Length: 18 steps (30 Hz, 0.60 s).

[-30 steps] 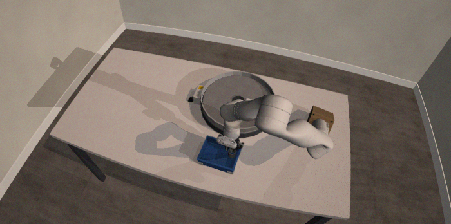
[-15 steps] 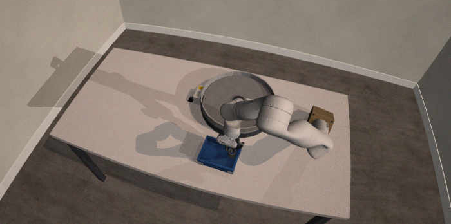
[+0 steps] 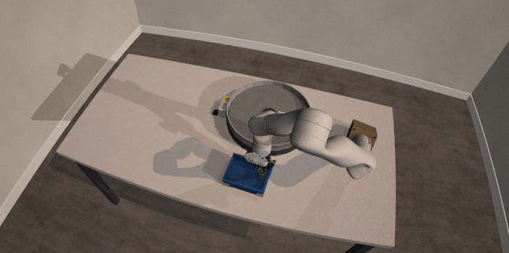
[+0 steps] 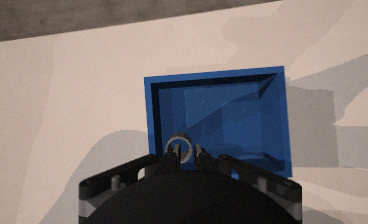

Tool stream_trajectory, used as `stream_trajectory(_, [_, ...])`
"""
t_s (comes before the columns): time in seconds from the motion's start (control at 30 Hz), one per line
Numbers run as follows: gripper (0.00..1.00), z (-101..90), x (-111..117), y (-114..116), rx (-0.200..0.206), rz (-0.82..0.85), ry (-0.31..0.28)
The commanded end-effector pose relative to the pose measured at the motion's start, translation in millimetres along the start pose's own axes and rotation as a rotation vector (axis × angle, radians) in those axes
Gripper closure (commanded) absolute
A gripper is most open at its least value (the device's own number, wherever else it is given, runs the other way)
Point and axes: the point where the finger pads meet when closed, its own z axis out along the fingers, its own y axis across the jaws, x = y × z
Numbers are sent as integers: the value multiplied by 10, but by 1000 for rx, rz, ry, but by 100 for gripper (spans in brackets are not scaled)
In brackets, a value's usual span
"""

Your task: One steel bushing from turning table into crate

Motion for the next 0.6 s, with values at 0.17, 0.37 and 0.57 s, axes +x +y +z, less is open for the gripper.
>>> stream_trajectory(0.17, [81,-22,-6,14,-5,0,-2])
stream_trajectory(0.37, [81,-123,-5,13,-5,0,-2])
stream_trajectory(0.57, [81,-529,-5,11,-5,0,-2])
